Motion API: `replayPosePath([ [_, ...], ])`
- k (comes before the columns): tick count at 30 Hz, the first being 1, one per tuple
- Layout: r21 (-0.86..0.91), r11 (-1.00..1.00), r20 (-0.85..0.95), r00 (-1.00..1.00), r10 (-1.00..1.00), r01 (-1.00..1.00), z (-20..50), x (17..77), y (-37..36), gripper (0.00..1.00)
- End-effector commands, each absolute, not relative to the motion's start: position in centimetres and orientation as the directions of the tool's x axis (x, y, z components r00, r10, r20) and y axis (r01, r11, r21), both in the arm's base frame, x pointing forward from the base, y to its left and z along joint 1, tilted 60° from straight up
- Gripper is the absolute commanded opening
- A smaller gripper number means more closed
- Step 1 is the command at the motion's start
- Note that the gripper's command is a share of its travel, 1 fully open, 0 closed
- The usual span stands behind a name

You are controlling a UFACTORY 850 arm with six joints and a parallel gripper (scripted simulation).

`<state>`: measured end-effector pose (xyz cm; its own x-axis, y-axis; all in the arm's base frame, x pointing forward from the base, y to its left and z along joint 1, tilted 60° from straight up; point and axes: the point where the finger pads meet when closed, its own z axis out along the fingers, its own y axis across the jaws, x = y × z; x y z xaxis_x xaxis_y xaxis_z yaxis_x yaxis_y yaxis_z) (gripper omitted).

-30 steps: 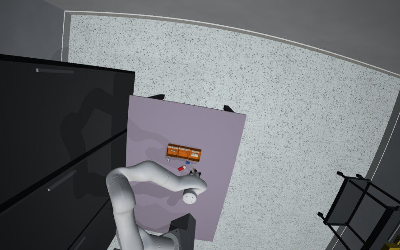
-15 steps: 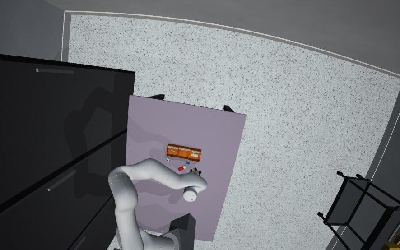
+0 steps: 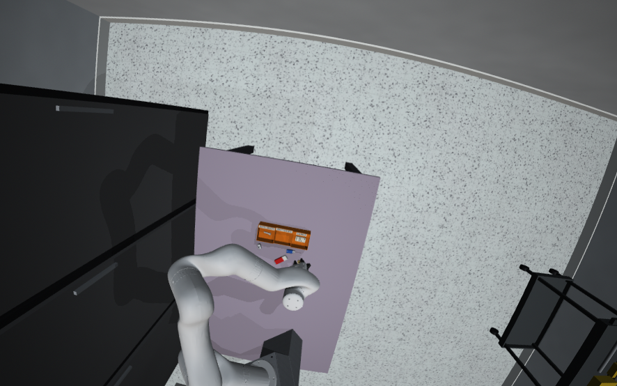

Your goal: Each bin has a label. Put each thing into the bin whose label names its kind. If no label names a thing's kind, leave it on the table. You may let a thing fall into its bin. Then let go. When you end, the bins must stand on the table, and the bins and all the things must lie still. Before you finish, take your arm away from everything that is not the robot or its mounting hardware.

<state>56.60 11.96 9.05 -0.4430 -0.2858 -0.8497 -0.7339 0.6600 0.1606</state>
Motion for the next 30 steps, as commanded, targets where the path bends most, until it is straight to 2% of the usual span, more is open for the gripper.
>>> replayPosePath([
  [1,0.160,0.661,-0.850,-0.443,-0.286,-0.733,9.07,56.60,11.92,0.30],
  [2,0.160,0.661,-0.850,-0.443,-0.286,-0.733,9.07,56.61,11.92,0.00],
  [30,0.160,0.661,-0.850,-0.443,-0.286,-0.733,9.07,56.60,11.92,0.00],
])
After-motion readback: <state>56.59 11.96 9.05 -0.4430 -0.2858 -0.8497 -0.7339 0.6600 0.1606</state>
